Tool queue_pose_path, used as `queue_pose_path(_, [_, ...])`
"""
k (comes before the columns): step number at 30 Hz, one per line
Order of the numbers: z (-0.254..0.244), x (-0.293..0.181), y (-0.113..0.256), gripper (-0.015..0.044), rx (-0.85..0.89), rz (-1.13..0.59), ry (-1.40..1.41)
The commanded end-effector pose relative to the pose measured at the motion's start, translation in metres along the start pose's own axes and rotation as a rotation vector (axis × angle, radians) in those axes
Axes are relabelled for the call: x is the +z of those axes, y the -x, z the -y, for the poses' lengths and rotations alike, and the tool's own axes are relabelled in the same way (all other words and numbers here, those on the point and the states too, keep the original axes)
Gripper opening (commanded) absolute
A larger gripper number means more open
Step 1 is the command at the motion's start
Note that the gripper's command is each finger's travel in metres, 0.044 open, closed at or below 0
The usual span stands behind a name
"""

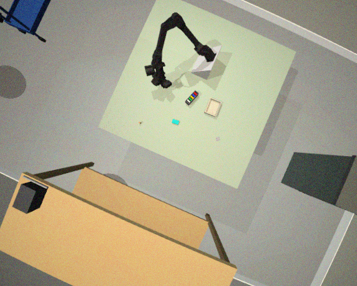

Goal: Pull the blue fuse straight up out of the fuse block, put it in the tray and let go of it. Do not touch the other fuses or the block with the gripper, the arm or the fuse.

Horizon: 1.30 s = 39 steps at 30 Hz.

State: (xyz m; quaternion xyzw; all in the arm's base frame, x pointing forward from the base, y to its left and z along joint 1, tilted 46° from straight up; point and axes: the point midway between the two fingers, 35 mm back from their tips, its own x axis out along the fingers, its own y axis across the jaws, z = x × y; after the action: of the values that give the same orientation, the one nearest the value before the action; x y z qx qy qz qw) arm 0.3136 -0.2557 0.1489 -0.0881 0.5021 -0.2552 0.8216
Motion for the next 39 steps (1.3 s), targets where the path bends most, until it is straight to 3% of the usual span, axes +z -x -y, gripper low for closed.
queue_pose_path(1, [-0.070, -0.013, -0.011, 0.0074, 0.055, -0.112, 0.272])
queue_pose_path(10, [-0.190, -0.068, -0.005, 0.0074, 0.109, -0.305, 0.899])
queue_pose_path(19, [-0.256, -0.120, 0.011, 0.0074, -0.051, -0.461, 1.624])
queue_pose_path(39, [-0.257, -0.121, 0.007, 0.0074, -0.056, -0.463, 1.639])
